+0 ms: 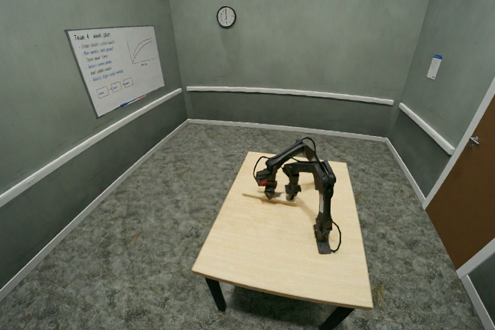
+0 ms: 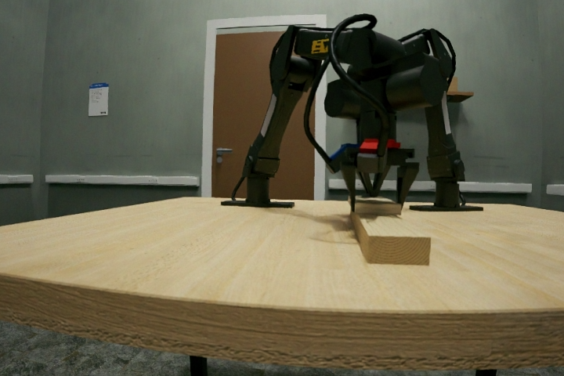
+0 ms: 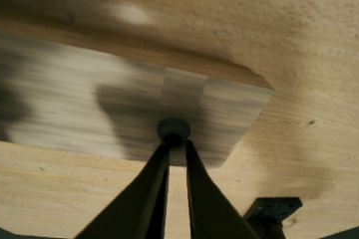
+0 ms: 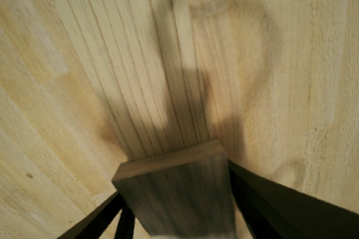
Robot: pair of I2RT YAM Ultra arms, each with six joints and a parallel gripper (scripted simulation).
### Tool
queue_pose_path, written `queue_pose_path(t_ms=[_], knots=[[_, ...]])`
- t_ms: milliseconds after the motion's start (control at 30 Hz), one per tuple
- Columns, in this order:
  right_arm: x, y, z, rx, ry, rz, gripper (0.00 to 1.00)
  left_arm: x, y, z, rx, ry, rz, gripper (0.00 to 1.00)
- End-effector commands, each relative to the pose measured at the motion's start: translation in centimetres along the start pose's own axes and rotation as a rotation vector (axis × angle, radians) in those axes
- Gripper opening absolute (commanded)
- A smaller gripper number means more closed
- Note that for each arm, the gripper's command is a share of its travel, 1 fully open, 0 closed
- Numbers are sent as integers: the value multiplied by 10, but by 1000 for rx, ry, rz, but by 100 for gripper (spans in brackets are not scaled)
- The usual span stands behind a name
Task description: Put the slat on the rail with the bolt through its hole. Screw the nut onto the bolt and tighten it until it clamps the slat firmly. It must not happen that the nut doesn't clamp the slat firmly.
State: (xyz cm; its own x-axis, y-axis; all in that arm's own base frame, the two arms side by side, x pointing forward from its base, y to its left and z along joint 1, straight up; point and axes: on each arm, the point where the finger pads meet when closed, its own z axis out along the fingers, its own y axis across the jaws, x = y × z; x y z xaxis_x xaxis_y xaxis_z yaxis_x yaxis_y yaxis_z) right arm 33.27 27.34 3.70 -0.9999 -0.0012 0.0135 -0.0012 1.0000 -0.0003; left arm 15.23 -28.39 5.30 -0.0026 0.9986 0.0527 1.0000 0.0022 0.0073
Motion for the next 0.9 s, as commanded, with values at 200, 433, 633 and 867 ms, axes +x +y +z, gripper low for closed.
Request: queue_pose_path(t_ms=[200,433,633,867], knots=[[-2,1,-5,-7,-12,-4,72,-2,1,-3,-5,-10,0,11],[-2,1,-5,-7,-12,-4,72,-2,1,-3,-5,-10,0,11],[-2,1,-5,-7,-12,-4,72,-2,1,-3,-5,-10,0,11],[-2,1,-5,-7,-12,-4,72,-2,1,-3,-5,-10,0,68]])
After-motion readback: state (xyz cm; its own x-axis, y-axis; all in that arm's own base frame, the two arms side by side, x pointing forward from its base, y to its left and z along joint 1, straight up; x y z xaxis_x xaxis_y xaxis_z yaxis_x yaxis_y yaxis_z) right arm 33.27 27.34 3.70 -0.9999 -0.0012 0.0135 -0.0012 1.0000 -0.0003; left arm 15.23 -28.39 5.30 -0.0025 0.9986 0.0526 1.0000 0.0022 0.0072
